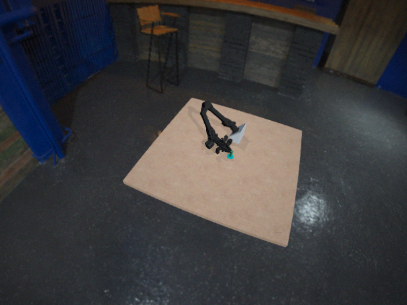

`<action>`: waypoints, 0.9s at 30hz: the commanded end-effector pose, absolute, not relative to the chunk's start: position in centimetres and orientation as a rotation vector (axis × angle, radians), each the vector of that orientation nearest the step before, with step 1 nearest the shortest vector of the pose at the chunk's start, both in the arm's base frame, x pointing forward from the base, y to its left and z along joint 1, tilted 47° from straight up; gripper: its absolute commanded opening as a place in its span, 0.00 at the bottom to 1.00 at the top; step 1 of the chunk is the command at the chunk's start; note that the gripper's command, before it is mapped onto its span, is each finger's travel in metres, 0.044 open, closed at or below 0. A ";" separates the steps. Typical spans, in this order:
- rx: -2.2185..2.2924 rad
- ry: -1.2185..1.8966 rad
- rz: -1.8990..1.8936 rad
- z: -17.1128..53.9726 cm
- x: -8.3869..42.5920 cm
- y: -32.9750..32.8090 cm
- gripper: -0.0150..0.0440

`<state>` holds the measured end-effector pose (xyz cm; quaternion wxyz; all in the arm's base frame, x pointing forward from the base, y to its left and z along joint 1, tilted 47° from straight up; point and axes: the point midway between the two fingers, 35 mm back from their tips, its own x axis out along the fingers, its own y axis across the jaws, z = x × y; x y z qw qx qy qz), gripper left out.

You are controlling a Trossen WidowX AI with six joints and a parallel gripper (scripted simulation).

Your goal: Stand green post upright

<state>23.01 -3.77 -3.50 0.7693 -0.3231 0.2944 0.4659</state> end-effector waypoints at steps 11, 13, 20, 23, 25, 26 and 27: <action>-0.706 0.638 1.013 -3.6 23.0 -3.8 0.87; -0.706 0.638 1.013 -3.6 23.0 -3.8 0.93; -0.710 0.641 1.015 -1.3 23.7 -1.8 0.93; -0.711 0.640 1.016 -0.1 24.0 -0.7 0.93; -0.711 0.637 1.016 0.7 24.0 0.2 0.93; -0.710 0.636 1.016 1.1 24.0 0.6 0.93; -0.709 0.634 1.016 1.5 24.0 1.0 0.93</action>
